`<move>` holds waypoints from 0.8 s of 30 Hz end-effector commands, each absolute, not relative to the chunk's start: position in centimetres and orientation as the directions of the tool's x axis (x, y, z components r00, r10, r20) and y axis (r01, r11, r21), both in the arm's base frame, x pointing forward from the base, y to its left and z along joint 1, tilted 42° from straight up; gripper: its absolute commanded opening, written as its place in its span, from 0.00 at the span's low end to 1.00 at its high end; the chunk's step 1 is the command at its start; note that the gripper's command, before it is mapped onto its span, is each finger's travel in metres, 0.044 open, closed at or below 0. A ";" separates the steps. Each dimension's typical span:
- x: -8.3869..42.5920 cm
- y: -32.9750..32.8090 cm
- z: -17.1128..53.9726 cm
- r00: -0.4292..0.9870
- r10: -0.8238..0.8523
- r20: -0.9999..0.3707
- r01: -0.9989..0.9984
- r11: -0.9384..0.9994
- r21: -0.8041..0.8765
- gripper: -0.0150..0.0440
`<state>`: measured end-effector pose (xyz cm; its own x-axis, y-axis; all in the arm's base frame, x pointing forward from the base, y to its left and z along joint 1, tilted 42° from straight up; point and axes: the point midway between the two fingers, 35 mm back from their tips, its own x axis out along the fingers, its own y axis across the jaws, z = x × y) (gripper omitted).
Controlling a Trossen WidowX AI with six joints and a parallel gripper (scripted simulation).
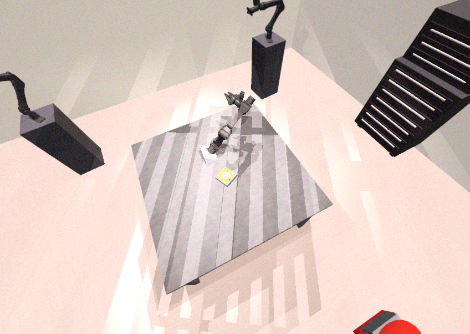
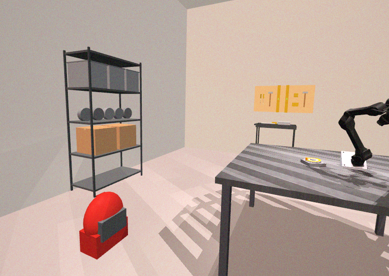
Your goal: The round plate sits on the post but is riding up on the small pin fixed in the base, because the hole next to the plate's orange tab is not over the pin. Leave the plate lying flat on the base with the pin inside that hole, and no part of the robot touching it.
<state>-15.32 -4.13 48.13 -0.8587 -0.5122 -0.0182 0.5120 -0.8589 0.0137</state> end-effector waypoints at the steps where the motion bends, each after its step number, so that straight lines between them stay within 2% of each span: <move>1: -15.4 -3.9 48.1 -0.864 -0.503 -0.019 0.503 -0.864 0.016 0.89; 8: -17.2 6.2 46.6 -0.989 -0.128 -0.073 0.120 -0.986 0.113 0.58; 10: -17.1 7.3 46.4 -0.993 -0.086 -0.080 0.076 -0.989 0.125 0.49; 15: -14.7 15.1 44.8 -0.967 0.217 -0.134 -0.242 -0.947 0.212 0.26; 19: -12.4 18.5 44.0 -0.920 0.357 -0.163 -0.389 -0.886 0.253 0.25; 24: -5.9 24.1 41.7 -0.773 0.591 -0.233 -0.634 -0.699 0.331 0.25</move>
